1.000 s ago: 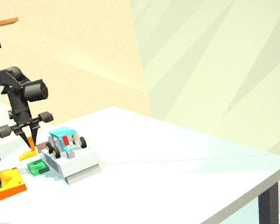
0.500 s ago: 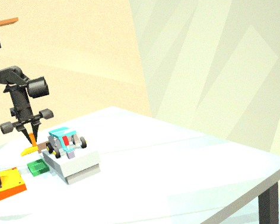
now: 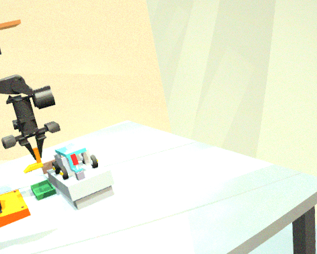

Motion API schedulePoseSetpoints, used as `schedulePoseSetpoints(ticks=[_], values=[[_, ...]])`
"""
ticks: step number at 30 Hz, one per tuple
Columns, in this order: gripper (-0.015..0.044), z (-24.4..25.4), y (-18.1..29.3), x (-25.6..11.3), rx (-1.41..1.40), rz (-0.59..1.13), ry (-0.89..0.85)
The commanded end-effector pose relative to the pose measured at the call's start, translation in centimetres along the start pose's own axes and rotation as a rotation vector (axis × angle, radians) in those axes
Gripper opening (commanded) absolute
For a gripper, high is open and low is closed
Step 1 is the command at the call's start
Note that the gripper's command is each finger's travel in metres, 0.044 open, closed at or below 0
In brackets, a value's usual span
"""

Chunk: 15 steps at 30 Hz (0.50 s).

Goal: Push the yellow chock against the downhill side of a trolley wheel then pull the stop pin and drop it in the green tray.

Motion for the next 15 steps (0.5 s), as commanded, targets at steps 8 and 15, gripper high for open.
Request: schedulePoseSetpoints(ticks=[8, 15], values=[[0.0, 0.1, -3.0, 0.3, 0.004, 0.003, 0.0], [0.0, 0.2, -5.2, 0.4, 0.004, 0.001, 0.0]])
Point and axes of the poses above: the point midway between the two fingers, 35 mm back from their tips, its own x axis out along the fingers, its own z axis across the jaws, y = z × x, the point moved 5 cm from there along -x, back along the fingers, and after that the axes turned 13 degrees about x, right-handed, at the moved point
